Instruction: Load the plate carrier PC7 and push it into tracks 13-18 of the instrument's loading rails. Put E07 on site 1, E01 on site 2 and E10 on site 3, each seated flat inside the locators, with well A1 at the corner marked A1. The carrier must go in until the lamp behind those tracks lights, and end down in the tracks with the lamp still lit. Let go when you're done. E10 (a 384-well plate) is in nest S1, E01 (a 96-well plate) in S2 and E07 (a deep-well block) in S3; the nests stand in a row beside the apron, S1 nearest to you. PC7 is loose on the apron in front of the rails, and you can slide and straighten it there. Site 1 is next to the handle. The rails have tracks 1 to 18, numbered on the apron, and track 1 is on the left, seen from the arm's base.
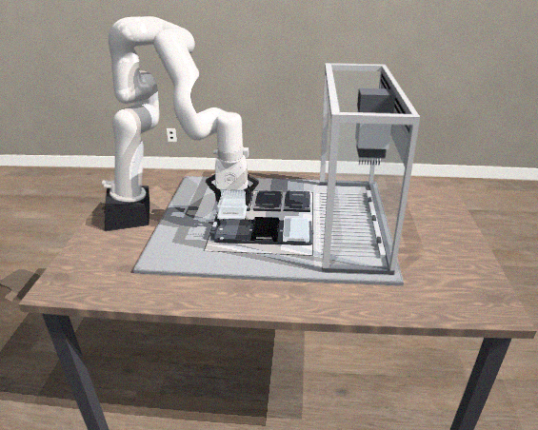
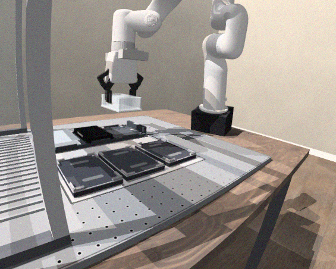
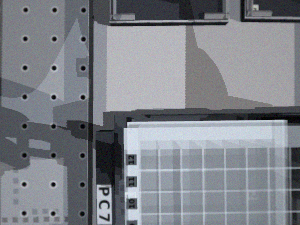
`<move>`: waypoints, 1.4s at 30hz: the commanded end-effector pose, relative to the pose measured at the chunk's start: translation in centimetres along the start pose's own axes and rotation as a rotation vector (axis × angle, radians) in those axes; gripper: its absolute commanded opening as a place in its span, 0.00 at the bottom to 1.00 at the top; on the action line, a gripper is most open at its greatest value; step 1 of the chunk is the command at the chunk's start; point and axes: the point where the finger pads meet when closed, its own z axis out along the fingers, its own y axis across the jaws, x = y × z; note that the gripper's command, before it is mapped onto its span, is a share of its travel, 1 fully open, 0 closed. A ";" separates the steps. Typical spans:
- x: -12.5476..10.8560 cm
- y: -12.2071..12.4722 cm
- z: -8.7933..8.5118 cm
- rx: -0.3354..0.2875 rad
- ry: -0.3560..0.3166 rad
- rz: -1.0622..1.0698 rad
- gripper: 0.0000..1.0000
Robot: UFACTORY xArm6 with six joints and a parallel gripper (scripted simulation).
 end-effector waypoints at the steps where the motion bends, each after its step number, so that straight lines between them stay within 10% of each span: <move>1: 0.0 0.1 0.7 -0.003 -0.001 0.000 0.00; 42: 0.0 0.1 6.4 -0.003 -0.001 0.000 0.00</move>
